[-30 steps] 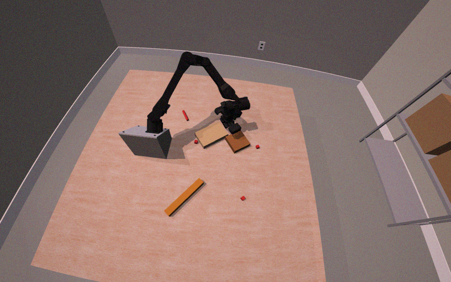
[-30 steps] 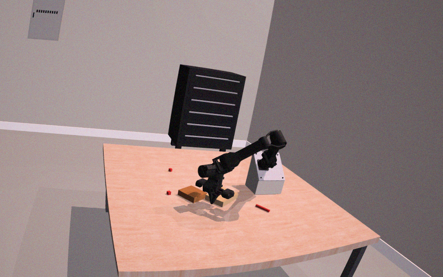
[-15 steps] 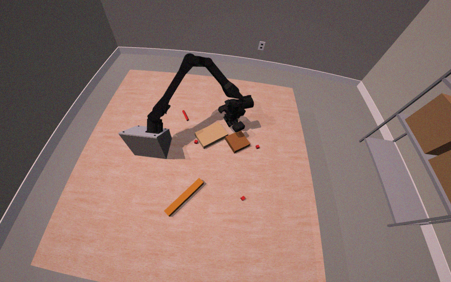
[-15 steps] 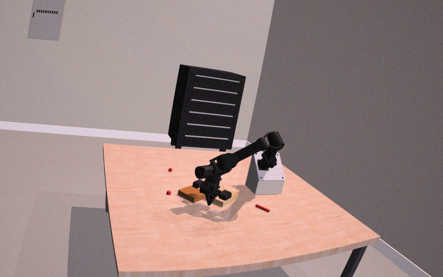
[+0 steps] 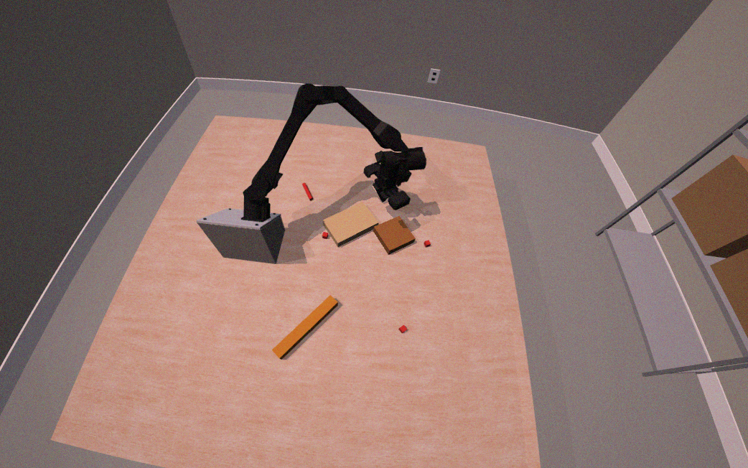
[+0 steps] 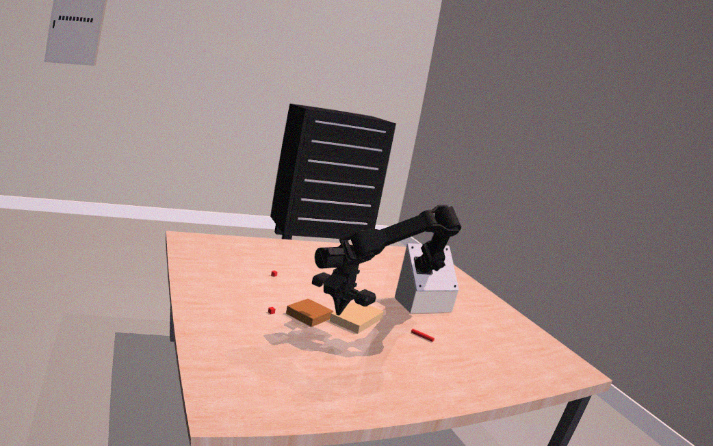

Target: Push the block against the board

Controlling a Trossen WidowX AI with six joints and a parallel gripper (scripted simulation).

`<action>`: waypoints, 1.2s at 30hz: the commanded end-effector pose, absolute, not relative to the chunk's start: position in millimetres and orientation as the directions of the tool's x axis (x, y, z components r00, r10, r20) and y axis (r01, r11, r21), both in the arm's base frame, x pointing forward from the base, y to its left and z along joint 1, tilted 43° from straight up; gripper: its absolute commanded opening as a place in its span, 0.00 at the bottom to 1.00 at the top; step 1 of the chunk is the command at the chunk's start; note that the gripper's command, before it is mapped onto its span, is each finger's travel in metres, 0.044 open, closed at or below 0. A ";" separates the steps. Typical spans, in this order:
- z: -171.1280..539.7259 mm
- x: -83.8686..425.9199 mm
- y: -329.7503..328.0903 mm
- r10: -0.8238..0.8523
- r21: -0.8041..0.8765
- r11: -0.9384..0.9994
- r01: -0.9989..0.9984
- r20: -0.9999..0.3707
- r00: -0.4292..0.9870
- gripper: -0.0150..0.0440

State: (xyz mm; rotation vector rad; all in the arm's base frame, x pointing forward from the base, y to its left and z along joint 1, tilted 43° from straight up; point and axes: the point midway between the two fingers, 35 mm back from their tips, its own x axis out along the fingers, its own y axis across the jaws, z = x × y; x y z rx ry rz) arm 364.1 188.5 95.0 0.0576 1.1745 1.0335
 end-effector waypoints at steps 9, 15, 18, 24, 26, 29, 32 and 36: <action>102.7 341.6 192.7 0.690 0.367 0.384 -0.847 -0.724 -0.001 0.25; 104.9 328.2 194.8 0.689 0.240 0.250 -0.938 -0.724 -0.002 0.25; 105.8 321.4 195.6 0.689 0.173 0.179 -0.969 -0.724 -0.002 0.25; 107.1 307.7 197.0 0.689 0.033 0.031 -0.999 -0.724 -0.003 0.25; 107.4 303.1 197.4 0.690 -0.014 -0.019 -1.000 -0.724 -0.003 0.25; 107.7 296.2 197.8 0.690 -0.084 -0.093 -0.992 -0.724 -0.003 0.25; 107.8 289.3 198.2 0.690 -0.154 -0.166 -0.974 -0.724 -0.004 0.25; 107.8 280.1 198.5 0.690 -0.244 -0.261 -0.934 -0.724 -0.004 0.25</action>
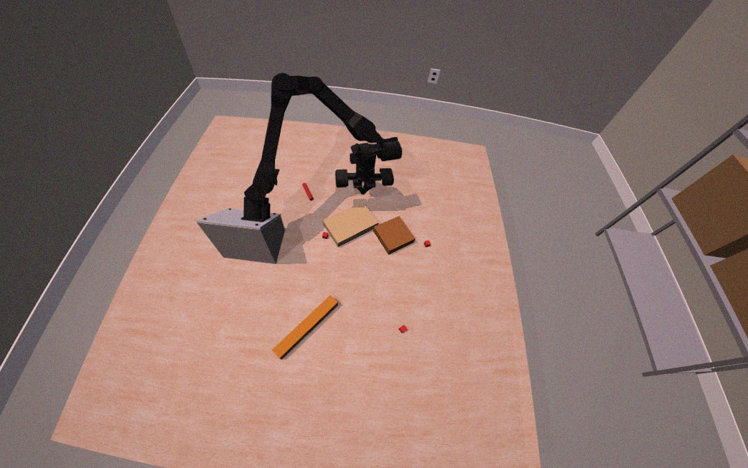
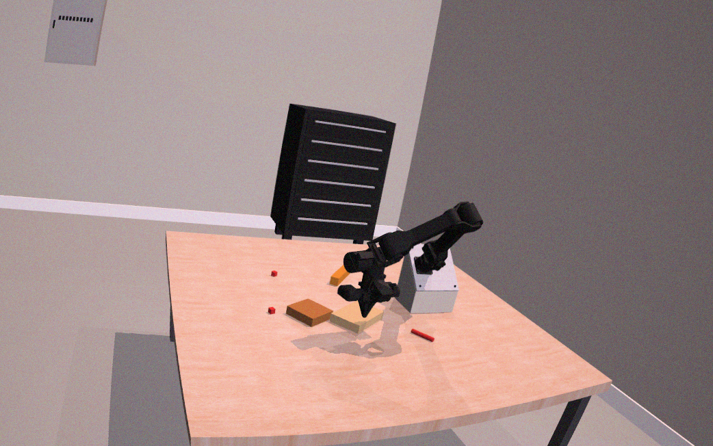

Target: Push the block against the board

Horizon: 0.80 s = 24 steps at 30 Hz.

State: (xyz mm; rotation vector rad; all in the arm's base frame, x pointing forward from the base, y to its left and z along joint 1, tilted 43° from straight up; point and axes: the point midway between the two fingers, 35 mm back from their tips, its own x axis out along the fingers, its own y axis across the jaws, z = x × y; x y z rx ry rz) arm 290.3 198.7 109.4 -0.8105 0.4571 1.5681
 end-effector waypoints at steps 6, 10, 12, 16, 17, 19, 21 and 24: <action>107.2 266.3 198.7 0.691 -0.370 -0.394 -0.841 -0.723 -0.005 0.25; 106.6 258.7 198.6 0.691 -0.434 -0.460 -0.775 -0.723 -0.005 0.25; 106.6 258.3 198.6 0.691 -0.437 -0.463 -0.771 -0.723 -0.005 0.25; 106.6 258.3 198.6 0.691 -0.437 -0.463 -0.771 -0.723 -0.005 0.25; 106.6 258.3 198.6 0.691 -0.437 -0.463 -0.771 -0.723 -0.005 0.25; 97.6 259.1 207.0 0.691 -0.437 -0.463 -0.771 -0.723 -0.005 0.25; 75.6 258.4 228.3 0.692 -0.437 -0.462 -0.771 -0.722 -0.005 0.25; 67.0 257.1 236.7 0.693 -0.438 -0.461 -0.772 -0.721 -0.006 0.25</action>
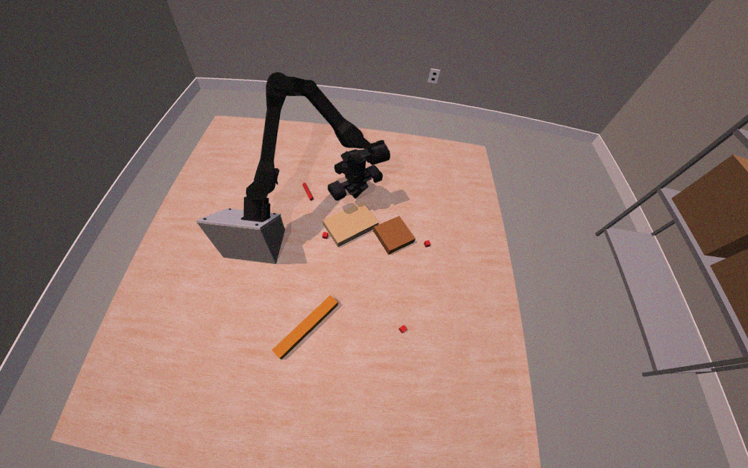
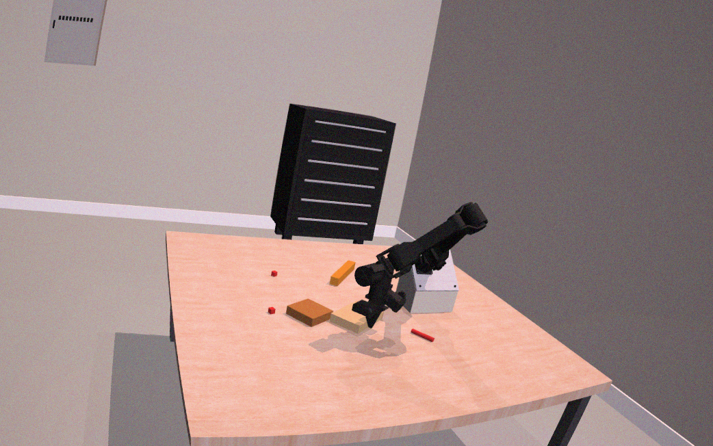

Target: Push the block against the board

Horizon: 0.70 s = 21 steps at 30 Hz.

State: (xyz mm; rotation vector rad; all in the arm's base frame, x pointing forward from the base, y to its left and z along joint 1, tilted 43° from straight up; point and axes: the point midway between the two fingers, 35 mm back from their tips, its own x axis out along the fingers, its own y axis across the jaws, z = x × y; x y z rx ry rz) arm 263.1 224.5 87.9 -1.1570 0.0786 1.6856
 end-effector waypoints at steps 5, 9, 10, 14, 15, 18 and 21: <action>66.9 257.2 236.6 0.693 -0.438 -0.461 -0.772 -0.721 -0.006 0.25; 65.6 259.0 235.4 0.693 -0.438 -0.462 -0.772 -0.721 -0.006 0.25; 65.1 259.8 234.9 0.693 -0.437 -0.462 -0.772 -0.721 -0.006 0.25; 62.8 263.0 232.7 0.692 -0.437 -0.463 -0.771 -0.722 -0.006 0.25; 62.2 263.8 232.1 0.692 -0.437 -0.463 -0.771 -0.722 -0.006 0.25; 60.5 266.1 230.5 0.691 -0.437 -0.463 -0.771 -0.723 -0.006 0.25; 58.7 268.5 228.7 0.691 -0.437 -0.463 -0.771 -0.723 -0.006 0.25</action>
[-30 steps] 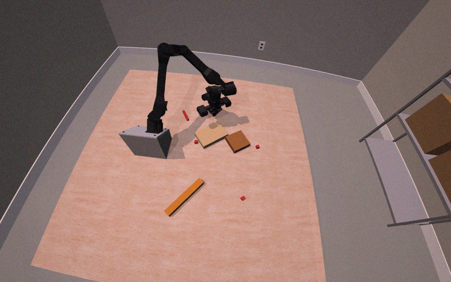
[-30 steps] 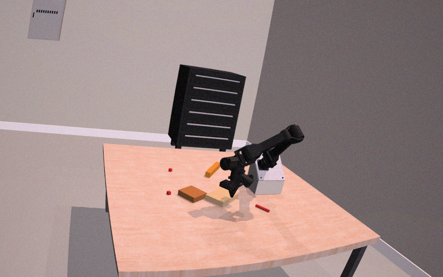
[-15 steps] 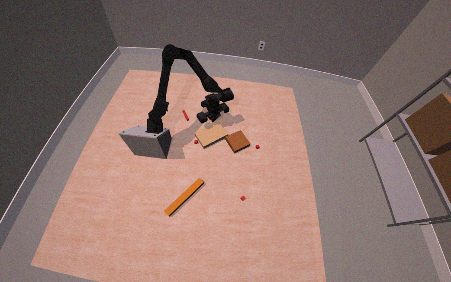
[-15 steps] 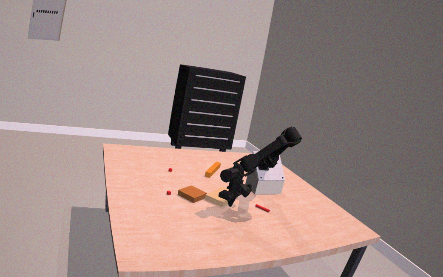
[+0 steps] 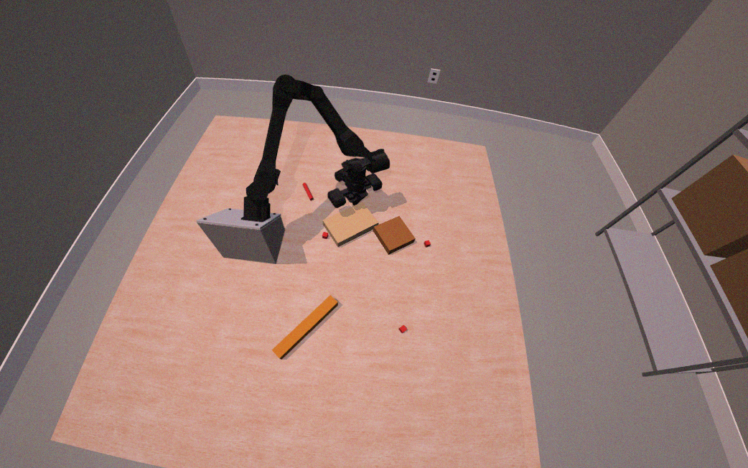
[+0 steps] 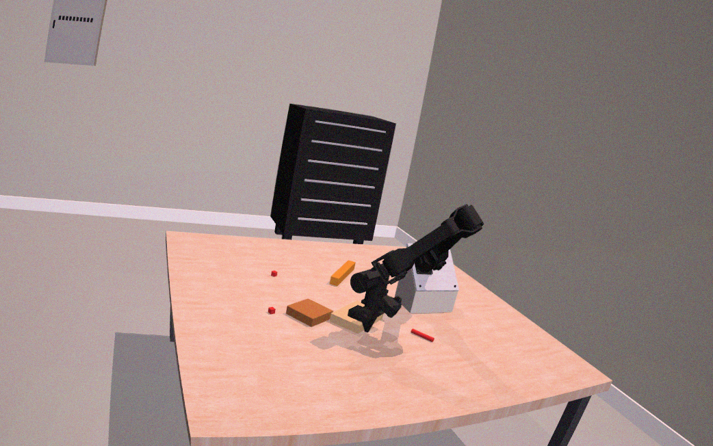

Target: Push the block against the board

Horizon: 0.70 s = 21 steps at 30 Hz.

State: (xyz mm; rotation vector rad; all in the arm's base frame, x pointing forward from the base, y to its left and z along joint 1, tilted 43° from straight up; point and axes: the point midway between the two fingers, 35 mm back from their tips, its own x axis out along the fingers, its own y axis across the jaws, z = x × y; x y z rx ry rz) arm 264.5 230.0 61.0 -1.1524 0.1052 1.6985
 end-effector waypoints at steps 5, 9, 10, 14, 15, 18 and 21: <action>55.7 272.4 225.8 0.690 -0.436 -0.464 -0.771 -0.724 -0.005 0.25; 53.4 275.4 223.5 0.689 -0.436 -0.464 -0.771 -0.724 -0.005 0.25; 52.8 276.2 222.9 0.689 -0.436 -0.464 -0.771 -0.724 -0.005 0.25; 50.4 279.3 220.5 0.689 -0.436 -0.465 -0.771 -0.725 -0.005 0.25; 49.8 280.0 219.9 0.689 -0.436 -0.465 -0.771 -0.725 -0.005 0.25; 48.1 282.3 218.1 0.689 -0.436 -0.465 -0.771 -0.725 -0.005 0.25; 48.0 282.7 218.0 0.688 -0.436 -0.465 -0.771 -0.725 -0.005 0.25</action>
